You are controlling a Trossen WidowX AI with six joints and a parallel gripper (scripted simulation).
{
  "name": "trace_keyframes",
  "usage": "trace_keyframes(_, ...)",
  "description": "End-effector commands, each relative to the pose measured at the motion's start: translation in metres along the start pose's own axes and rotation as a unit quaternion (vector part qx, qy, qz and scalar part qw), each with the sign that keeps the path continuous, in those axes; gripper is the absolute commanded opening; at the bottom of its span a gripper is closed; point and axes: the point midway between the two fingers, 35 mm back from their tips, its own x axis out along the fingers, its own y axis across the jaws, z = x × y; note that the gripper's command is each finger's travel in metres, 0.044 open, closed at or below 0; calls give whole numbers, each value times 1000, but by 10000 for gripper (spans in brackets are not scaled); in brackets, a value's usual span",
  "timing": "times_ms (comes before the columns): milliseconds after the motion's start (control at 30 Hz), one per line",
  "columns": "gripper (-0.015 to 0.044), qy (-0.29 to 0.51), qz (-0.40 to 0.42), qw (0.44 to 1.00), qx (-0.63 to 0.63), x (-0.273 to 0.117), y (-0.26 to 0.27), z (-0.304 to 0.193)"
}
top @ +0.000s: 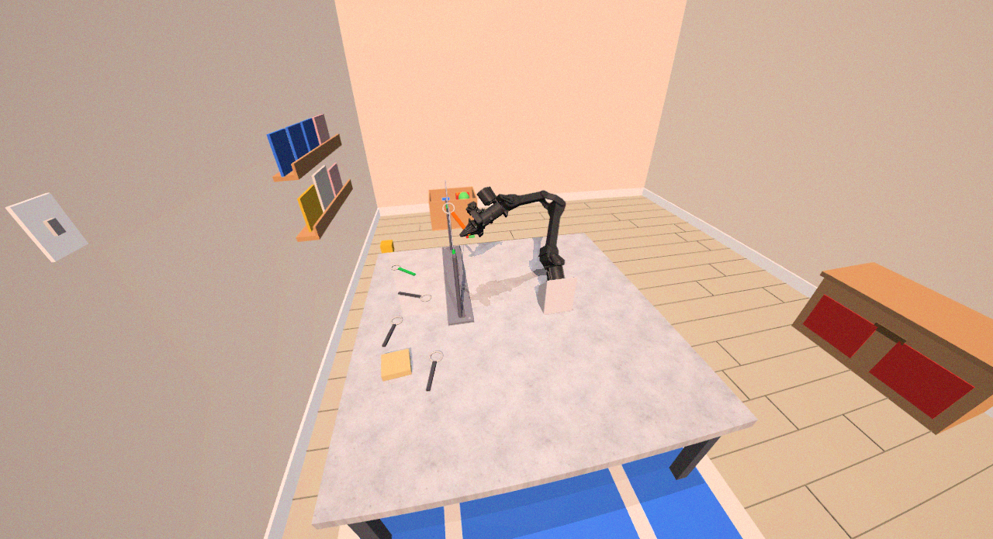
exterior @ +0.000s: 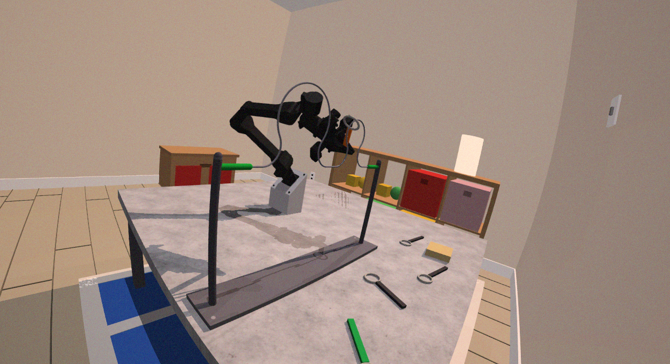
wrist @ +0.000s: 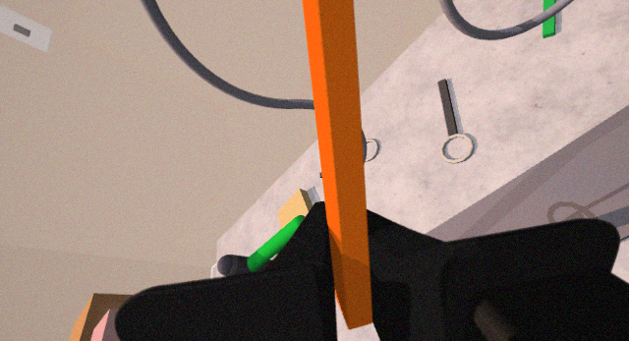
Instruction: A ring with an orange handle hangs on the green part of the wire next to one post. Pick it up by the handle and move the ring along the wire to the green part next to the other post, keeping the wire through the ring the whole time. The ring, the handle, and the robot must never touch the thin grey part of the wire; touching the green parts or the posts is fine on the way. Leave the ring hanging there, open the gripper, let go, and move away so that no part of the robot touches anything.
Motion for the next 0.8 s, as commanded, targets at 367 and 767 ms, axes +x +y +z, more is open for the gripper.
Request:
trace_keyframes(367,-150,-17,-82,986,-147,2,-21,1)
trace_keyframes(767,-150,-32,-144,954,-260,0,-37,8)
